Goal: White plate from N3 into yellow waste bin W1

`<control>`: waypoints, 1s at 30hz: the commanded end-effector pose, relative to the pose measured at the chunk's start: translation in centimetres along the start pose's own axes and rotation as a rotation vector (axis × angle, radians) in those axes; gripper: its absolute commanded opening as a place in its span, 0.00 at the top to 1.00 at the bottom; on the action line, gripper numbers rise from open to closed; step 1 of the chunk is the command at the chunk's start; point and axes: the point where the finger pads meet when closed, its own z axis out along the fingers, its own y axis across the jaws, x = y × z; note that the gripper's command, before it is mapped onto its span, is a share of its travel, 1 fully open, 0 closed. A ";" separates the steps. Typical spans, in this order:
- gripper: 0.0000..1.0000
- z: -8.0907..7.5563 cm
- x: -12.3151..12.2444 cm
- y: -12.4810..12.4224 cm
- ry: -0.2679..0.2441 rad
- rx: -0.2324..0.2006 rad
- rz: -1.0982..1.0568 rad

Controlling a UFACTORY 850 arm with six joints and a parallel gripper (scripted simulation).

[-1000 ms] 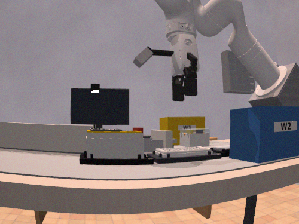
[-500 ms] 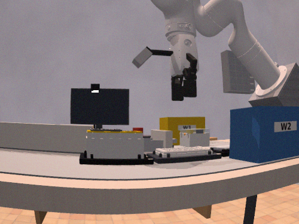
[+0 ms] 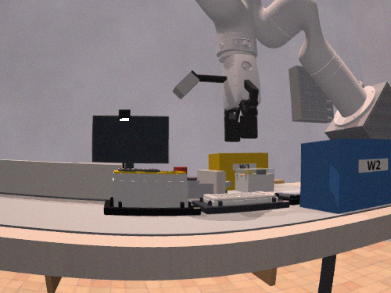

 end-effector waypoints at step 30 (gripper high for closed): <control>0.00 4.9 0.1 0.0 0.002 0.001 0.000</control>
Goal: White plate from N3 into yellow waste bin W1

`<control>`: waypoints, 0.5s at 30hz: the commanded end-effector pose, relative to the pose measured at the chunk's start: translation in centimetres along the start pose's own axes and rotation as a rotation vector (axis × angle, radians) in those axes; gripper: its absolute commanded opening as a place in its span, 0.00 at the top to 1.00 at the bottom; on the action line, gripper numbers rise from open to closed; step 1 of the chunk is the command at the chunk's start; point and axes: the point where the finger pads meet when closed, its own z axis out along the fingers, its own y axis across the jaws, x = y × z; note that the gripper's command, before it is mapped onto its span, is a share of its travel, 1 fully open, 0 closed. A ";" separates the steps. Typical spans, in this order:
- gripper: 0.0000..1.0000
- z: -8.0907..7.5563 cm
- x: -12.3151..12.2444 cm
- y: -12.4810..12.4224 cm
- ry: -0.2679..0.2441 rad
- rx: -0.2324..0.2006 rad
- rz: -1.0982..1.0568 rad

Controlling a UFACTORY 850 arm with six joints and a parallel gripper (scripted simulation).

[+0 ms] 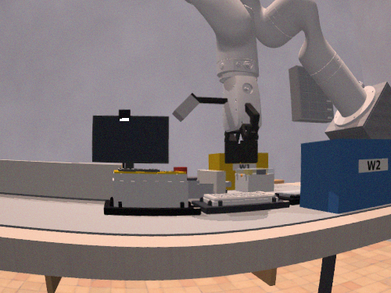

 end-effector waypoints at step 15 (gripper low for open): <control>0.00 2.7 0.0 0.0 0.001 0.001 0.000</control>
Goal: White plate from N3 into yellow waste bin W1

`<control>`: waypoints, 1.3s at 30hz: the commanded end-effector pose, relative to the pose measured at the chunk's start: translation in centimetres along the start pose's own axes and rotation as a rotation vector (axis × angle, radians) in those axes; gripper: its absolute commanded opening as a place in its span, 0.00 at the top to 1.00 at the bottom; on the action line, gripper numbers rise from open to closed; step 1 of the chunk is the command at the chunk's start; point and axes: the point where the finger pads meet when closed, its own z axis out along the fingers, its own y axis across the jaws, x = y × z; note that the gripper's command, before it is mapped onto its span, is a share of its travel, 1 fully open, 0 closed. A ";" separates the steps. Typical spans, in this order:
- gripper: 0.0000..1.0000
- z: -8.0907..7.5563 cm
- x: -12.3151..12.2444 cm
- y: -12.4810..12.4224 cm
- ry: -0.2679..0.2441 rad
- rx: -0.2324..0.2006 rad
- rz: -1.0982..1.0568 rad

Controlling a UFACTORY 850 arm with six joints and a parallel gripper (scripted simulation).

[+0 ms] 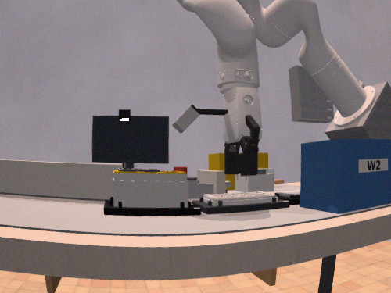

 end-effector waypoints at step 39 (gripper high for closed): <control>0.00 3.2 0.0 0.0 0.001 0.001 0.000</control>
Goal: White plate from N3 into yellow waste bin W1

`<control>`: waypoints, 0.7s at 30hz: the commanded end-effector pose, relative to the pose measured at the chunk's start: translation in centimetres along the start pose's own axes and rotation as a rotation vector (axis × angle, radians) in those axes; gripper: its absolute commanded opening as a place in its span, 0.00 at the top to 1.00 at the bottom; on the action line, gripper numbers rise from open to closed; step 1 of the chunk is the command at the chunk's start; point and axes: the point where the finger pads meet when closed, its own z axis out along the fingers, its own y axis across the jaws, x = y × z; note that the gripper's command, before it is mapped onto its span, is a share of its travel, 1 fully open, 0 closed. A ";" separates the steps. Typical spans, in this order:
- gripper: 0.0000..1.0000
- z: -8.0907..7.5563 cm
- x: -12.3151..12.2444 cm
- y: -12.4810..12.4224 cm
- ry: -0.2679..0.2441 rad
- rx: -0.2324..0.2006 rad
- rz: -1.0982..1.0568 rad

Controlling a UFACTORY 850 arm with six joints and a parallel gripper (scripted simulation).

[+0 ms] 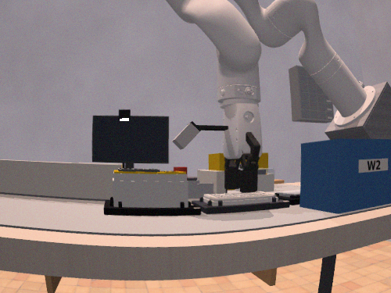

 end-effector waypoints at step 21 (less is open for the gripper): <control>0.00 1.2 0.0 0.0 0.001 0.001 0.000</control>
